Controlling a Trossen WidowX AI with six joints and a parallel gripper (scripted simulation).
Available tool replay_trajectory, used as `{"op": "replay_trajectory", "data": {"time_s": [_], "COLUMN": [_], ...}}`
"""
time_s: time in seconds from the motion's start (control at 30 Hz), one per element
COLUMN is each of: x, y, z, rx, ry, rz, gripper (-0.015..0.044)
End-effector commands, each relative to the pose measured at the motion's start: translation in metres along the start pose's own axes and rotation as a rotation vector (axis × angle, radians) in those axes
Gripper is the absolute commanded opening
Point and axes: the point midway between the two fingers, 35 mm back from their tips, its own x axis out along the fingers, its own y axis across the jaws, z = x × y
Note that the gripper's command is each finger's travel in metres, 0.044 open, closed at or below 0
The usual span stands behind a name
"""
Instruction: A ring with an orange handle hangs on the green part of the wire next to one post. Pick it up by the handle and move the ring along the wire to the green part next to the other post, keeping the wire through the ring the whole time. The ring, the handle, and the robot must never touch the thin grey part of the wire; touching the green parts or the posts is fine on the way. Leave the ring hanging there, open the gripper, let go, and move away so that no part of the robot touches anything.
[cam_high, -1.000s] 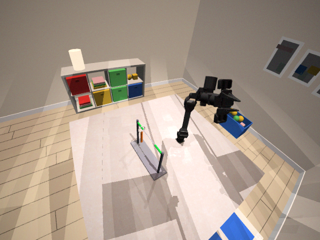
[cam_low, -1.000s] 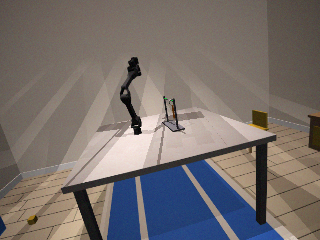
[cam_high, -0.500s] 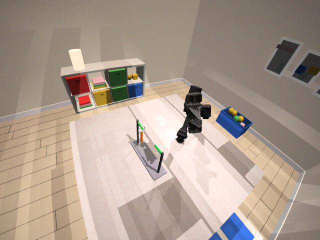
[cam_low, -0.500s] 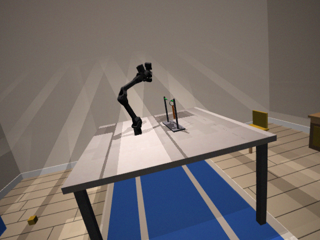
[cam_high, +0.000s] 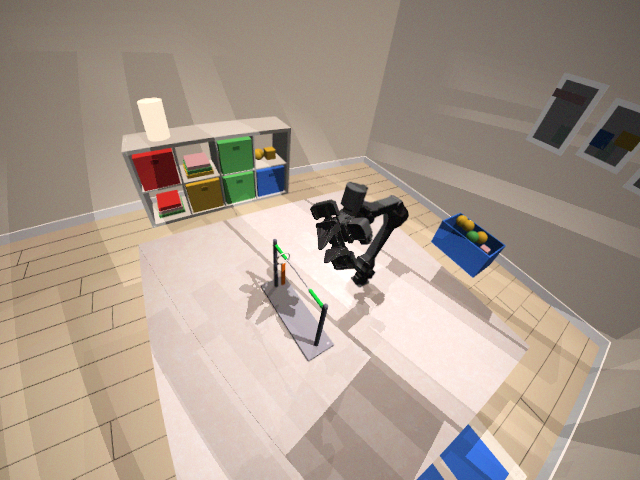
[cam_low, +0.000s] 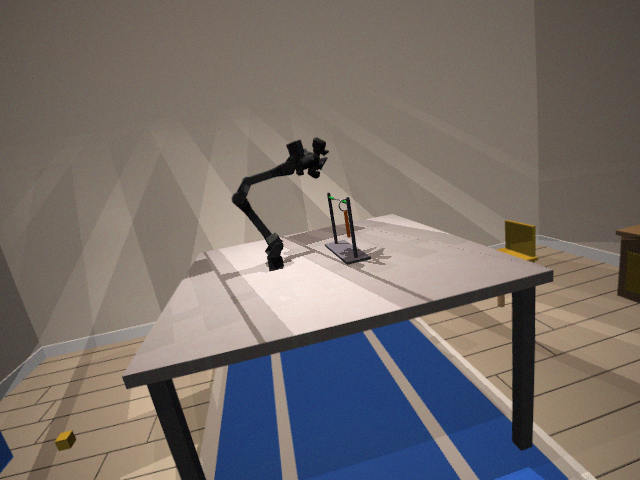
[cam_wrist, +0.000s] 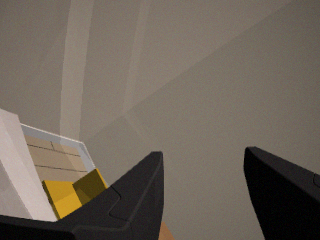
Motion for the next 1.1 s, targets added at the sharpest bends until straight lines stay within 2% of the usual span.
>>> {"op": "replay_trajectory", "data": {"time_s": [0.0, 0.3, 0.63, 0.87, 1.07], "x": [-0.014, -0.055, -0.123, -0.177, -0.195], "y": [-0.001, 0.005, 0.021, 0.038, 0.072], "z": [-0.030, -0.114, -0.193, -0.234, -0.250], "rx": [0.058, 0.226, 0.436, 0.589, 0.666], "ry": [0.071, 0.280, 0.492, 0.615, 0.633], "rz": [-0.021, -0.086, -0.209, -0.322, -0.319], "gripper": [0.0160, 0.0160, 0.0160, 0.0160, 0.0160]}}
